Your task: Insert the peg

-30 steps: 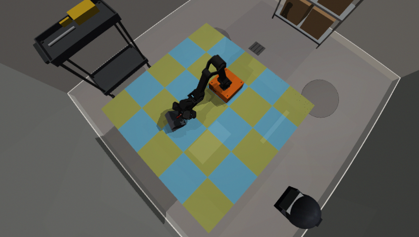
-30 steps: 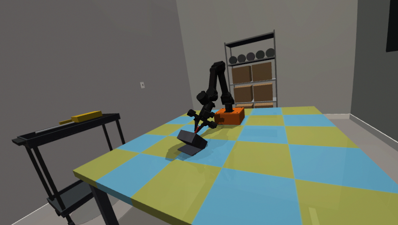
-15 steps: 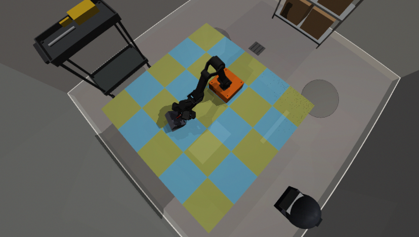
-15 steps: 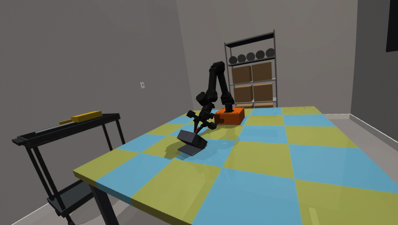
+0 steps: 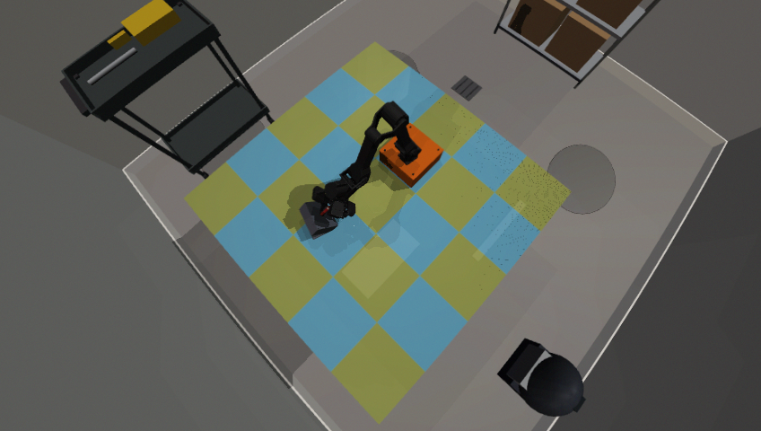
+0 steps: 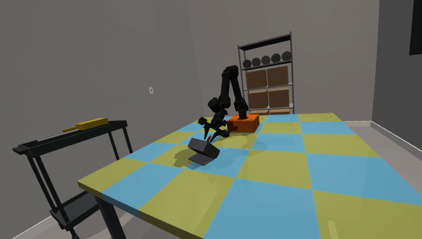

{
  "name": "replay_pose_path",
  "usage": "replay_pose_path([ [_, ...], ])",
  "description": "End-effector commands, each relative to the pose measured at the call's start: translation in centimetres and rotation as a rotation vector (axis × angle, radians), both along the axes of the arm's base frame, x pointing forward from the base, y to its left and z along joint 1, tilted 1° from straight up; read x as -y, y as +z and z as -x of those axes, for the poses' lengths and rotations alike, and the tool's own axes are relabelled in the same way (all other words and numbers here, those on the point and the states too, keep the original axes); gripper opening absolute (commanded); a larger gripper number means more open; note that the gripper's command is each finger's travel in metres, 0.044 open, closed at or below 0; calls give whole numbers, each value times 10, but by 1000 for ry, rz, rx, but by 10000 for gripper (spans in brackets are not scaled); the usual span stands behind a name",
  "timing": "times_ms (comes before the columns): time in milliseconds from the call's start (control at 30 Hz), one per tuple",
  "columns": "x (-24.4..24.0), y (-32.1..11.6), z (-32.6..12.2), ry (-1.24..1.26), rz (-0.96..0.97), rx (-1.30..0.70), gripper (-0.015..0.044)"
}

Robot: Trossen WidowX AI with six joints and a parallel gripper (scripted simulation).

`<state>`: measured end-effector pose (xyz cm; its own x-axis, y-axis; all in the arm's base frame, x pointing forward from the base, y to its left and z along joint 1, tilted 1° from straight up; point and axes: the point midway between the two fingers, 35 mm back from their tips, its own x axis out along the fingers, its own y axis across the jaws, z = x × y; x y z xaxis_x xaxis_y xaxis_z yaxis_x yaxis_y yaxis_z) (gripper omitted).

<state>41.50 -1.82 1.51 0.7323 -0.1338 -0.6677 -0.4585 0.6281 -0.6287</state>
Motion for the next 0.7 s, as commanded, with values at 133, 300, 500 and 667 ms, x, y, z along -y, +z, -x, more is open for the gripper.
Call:
replay_pose_path([
  [133,0,0,0,0,0,0,341],
  [300,-1,3,2,0,1,-1,440],
  [500,-2,8,6,1,1,-1,440],
  [667,-2,12,9,2,1,-2,440],
])
